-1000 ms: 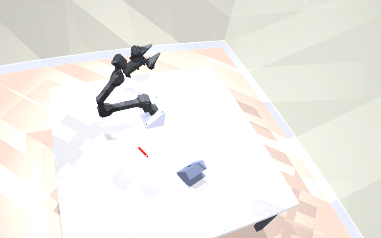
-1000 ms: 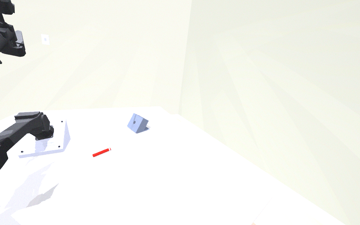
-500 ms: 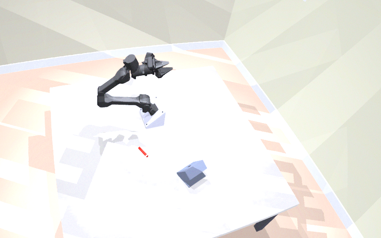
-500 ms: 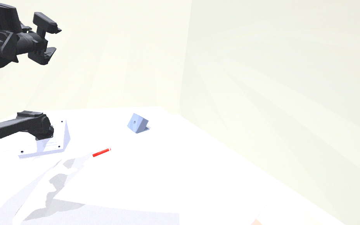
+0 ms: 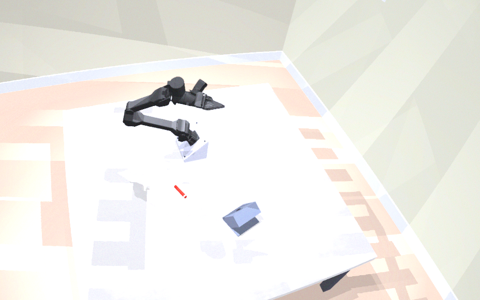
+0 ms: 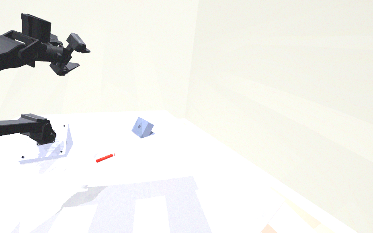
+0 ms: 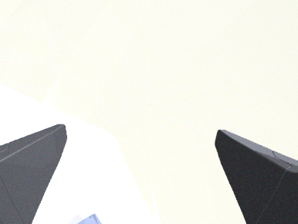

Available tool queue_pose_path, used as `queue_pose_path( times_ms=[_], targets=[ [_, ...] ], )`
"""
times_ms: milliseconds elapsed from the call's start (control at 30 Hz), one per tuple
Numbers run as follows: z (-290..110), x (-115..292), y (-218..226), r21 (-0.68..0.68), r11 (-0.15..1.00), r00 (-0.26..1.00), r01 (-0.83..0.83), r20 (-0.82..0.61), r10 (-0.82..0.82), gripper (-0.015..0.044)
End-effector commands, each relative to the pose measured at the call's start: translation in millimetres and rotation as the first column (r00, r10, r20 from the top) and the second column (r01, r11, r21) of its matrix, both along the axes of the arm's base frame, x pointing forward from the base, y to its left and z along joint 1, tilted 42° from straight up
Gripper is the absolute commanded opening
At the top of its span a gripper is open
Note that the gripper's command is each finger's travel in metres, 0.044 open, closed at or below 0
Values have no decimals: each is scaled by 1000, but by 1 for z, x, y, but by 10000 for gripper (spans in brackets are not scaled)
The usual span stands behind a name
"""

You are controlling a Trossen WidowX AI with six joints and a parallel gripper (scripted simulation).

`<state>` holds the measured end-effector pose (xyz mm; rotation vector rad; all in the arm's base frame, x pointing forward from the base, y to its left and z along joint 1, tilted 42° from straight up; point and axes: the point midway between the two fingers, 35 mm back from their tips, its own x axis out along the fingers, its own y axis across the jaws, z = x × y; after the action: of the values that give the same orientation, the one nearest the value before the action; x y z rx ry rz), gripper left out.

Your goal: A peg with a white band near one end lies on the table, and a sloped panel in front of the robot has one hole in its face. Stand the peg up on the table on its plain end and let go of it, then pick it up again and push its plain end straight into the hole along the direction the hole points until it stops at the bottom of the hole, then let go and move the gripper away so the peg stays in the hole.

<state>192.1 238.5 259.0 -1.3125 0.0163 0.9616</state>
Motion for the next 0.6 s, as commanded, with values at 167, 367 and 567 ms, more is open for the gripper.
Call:
queue_pose_path(
  times_ms=[167, 367, 567],
  targets=[
    [-30, 42, -37, -80, 962, 957, 262, -105, -270, 440],
    [-49, 64, -66, -146, 892, 880, 429, -157, -449, 440],
    [-67, 83, -100, -217, 789, 767, 575, -192, -612, 440]
  ],
)
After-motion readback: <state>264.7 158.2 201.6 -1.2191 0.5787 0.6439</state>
